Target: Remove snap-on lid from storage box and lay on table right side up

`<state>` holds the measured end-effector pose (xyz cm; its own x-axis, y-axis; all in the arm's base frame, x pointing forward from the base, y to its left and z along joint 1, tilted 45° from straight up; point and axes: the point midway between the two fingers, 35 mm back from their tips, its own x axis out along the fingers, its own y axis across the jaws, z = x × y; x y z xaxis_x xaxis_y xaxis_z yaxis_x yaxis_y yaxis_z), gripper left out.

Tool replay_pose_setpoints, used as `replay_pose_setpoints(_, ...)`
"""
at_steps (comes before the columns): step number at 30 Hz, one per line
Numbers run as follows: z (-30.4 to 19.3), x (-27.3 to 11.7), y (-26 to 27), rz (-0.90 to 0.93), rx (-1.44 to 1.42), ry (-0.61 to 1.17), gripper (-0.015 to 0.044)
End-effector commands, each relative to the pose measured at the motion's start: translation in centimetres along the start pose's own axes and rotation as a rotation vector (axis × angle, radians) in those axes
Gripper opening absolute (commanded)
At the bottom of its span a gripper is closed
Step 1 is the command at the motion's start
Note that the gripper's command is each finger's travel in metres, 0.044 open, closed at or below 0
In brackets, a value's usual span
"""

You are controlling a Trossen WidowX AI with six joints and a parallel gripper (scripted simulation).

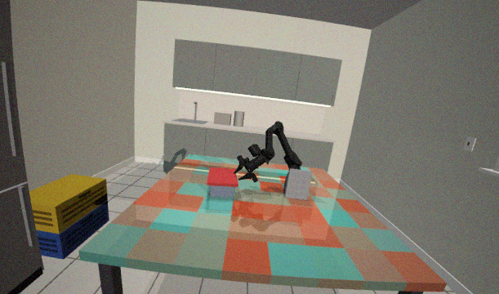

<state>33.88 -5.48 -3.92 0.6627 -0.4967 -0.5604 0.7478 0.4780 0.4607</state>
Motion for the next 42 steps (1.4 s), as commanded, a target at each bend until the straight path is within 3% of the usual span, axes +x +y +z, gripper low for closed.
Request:
replay_pose_setpoints(1, 0.06, 0.64, 0.18, 0.008, 0.001, -0.002, 0.0235)
replay_pose_setpoints(4, 0.07, 0.87, 0.14, 0.008, 0.001, -0.002, 0.0235)
replay_pose_setpoints(5, 0.07, 0.87, 0.14, 0.008, 0.001, -0.002, 0.0209)
replay_pose_setpoints(21, 0.07, 0.87, 0.14, 0.008, 0.001, -0.002, 0.0102)
replay_pose_setpoints(25, 0.07, 0.87, 0.14, 0.008, 0.001, -0.002, 0.0000)
replay_pose_setpoints(42, 0.10, 0.62, 0.45, 0.011, 0.003, 0.001, 0.0000)
